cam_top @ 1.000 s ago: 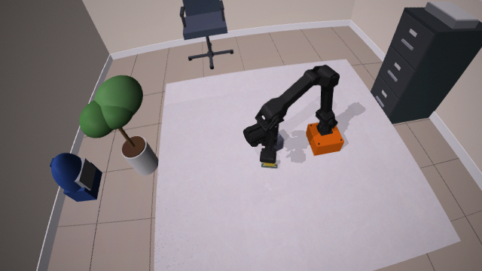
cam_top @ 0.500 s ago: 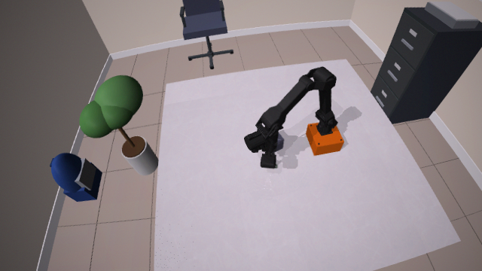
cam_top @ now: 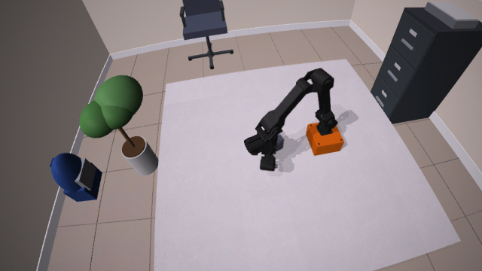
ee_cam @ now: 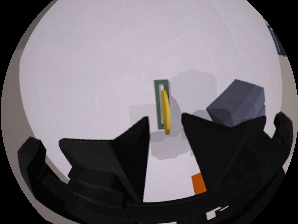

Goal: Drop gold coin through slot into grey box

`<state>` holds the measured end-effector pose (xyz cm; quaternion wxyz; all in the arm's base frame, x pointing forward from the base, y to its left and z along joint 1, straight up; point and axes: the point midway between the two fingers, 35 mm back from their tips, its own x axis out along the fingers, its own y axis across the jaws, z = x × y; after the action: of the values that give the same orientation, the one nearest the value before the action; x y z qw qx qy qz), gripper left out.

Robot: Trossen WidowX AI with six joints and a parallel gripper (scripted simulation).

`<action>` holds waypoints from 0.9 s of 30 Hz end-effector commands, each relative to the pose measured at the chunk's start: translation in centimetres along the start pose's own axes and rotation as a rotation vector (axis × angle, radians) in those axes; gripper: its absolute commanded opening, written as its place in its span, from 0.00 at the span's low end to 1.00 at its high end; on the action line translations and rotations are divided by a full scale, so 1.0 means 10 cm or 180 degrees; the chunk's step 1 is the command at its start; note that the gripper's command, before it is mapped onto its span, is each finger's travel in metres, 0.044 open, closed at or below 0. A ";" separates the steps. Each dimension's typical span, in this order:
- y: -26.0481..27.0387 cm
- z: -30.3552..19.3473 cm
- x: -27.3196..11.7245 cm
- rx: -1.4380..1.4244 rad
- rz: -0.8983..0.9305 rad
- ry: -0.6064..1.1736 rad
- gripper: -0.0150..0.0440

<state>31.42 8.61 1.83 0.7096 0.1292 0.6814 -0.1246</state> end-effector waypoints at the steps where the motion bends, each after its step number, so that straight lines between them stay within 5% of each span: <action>1: -0.02 -0.03 0.10 -0.0013 -0.0013 0.0044 0.53; 27: -0.04 -0.05 0.47 -0.0013 -0.0014 0.0045 0.48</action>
<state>31.35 8.51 -2.38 0.7088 0.1288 0.6822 -0.1251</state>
